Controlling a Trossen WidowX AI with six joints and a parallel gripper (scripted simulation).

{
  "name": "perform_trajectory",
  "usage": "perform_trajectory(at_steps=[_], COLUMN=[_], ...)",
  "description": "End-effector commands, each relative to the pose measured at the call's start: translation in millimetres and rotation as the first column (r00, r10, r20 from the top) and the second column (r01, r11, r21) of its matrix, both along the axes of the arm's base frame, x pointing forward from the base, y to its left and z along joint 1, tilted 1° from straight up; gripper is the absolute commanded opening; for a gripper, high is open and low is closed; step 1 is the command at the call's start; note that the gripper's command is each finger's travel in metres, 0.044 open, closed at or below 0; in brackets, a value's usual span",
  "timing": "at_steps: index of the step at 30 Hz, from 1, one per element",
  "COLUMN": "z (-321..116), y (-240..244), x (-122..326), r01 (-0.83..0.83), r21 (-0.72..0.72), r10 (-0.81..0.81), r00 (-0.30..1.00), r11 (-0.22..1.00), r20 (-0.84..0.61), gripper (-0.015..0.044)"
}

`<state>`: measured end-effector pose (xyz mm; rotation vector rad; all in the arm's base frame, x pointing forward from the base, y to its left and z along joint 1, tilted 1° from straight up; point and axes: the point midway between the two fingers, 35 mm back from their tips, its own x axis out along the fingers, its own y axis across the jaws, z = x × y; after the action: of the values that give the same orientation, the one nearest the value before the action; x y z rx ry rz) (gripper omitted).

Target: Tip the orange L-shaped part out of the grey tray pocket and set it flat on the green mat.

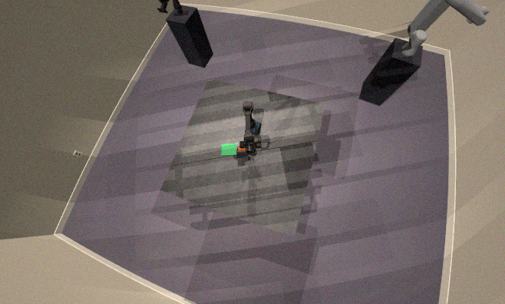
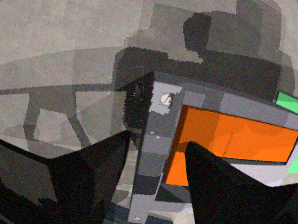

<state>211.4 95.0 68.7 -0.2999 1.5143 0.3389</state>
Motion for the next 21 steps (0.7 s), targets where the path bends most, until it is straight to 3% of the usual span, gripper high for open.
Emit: perform_trajectory(at_steps=[1, 21], z=[-9, -28], y=[1, 1], x=[-1, -1], r01=[0.005, 0.005], r21=[0.004, 0.004], r10=[-0.005, -0.005], r00=[1.0, 1.0], r11=[1.0, 1.0], r20=[-0.006, -0.006], gripper=[0.018, 0.018])
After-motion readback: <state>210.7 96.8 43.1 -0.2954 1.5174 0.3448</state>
